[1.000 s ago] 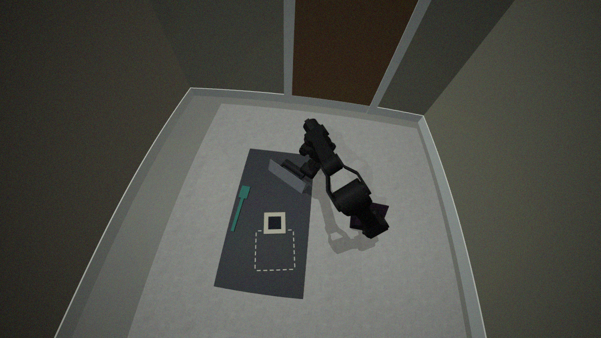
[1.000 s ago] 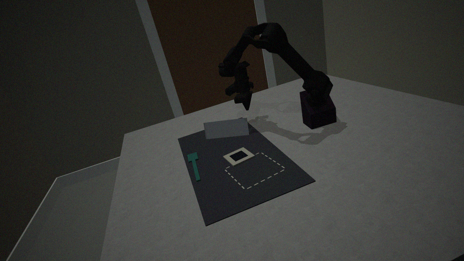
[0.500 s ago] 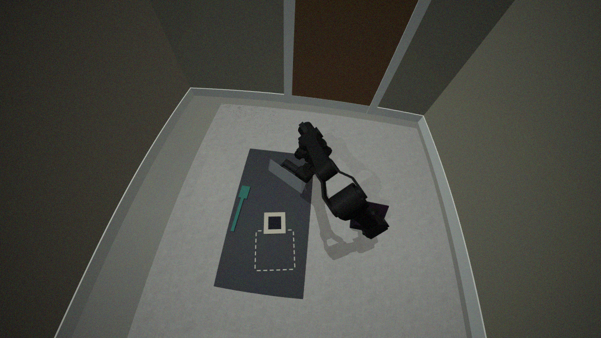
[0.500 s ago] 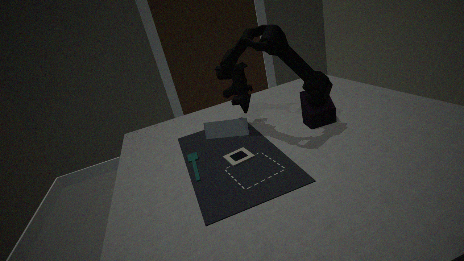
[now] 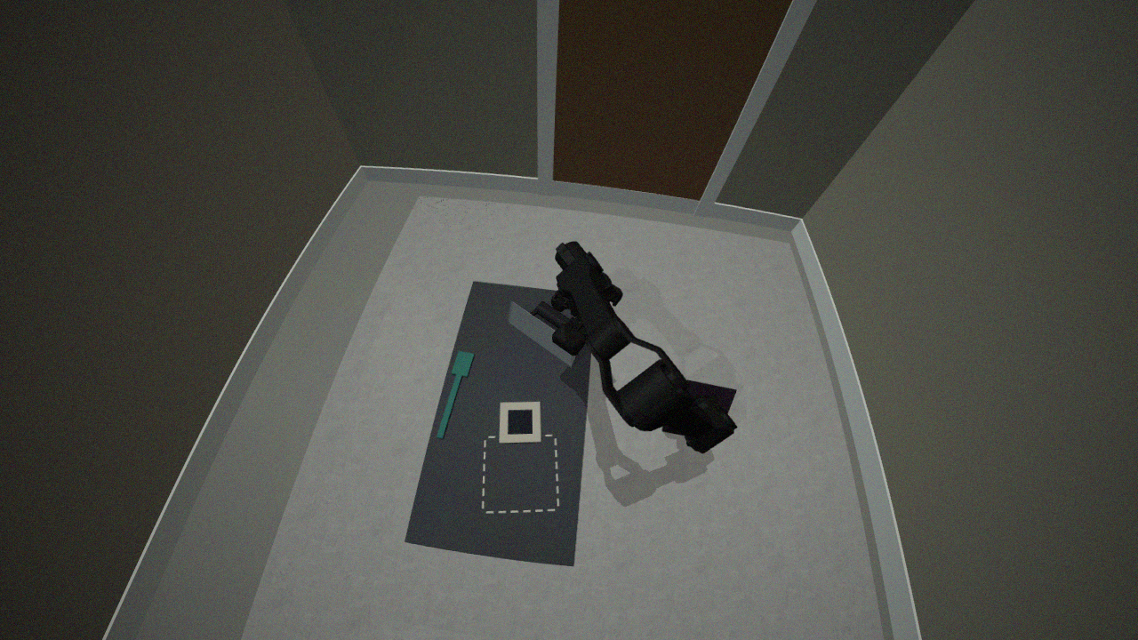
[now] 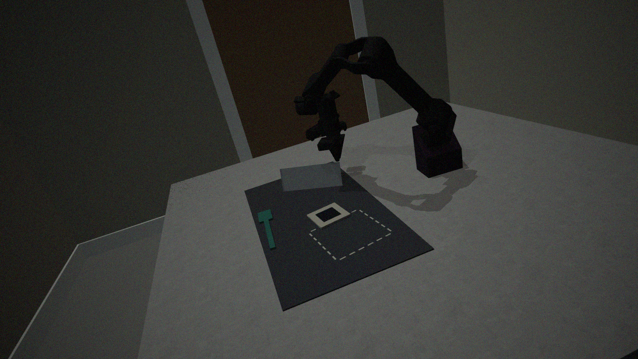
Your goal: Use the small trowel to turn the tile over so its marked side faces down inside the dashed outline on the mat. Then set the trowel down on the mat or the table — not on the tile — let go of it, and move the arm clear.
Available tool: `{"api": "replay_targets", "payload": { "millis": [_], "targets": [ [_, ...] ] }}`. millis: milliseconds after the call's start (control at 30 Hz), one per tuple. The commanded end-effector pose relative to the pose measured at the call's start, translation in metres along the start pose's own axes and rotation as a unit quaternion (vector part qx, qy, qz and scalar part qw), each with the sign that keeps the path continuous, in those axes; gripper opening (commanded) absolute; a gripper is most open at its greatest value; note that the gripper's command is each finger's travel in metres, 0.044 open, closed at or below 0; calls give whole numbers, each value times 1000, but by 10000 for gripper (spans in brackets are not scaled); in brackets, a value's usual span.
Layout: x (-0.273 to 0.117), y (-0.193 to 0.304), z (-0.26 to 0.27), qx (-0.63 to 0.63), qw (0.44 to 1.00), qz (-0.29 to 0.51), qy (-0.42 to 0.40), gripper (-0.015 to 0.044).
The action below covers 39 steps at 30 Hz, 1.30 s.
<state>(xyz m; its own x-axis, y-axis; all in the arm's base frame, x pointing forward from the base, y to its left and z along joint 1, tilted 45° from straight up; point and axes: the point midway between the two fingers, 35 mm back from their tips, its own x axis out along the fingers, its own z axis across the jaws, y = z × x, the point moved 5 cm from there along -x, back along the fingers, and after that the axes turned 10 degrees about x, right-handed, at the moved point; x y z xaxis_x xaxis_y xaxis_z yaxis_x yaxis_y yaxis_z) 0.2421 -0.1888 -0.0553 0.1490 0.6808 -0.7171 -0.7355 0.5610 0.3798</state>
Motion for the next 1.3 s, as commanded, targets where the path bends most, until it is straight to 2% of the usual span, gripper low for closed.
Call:
{"api": "replay_targets", "payload": {
  "millis": [0,1267],
  "targets": [
    [0,1,8,-1,1000,-4,-1,100],
    [3,12,61,-1,1000,-3,-3,100]
  ]
}}
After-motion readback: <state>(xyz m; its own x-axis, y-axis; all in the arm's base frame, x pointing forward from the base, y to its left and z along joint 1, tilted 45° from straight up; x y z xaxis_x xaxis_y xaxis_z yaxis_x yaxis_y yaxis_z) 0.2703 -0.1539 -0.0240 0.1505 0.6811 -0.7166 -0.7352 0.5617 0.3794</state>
